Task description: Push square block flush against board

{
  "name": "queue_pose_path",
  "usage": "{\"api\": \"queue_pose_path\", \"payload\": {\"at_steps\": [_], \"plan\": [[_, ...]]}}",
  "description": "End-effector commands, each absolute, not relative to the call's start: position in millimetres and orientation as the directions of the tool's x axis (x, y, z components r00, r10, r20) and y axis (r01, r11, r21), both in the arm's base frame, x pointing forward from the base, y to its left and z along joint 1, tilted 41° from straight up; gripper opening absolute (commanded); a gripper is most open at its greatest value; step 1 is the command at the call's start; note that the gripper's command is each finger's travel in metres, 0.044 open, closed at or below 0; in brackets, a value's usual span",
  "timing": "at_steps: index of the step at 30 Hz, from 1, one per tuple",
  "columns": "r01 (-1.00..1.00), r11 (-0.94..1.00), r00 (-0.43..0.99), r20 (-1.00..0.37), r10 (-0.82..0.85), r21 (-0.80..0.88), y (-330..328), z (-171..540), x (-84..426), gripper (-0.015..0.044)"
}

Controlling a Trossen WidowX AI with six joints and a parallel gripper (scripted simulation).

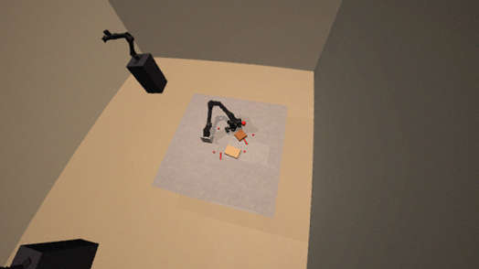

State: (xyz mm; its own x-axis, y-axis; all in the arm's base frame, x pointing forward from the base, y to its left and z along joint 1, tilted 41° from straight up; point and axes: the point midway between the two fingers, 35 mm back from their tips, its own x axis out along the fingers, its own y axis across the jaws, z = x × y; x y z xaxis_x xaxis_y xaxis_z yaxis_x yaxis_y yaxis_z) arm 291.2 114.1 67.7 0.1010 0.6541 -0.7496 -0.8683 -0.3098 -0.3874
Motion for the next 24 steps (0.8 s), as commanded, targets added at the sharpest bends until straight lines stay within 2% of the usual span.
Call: {"api": "queue_pose_path", "payload": {"at_steps": [1, 17, 24], "plan": [[-0.87, -0.304, 0.106, -0.75, 0.653, -0.388, 116.8, 70.8, 288.7, 0.0], [-0.873, -0.3, 0.106, -0.75, 0.653, -0.385, 82.9, 113.7, 280.9, 0.0], [-0.95, -0.159, 0.104, -0.754, 0.649, -0.268, 83.0, 119.6, 303.1, 0.0]]}}
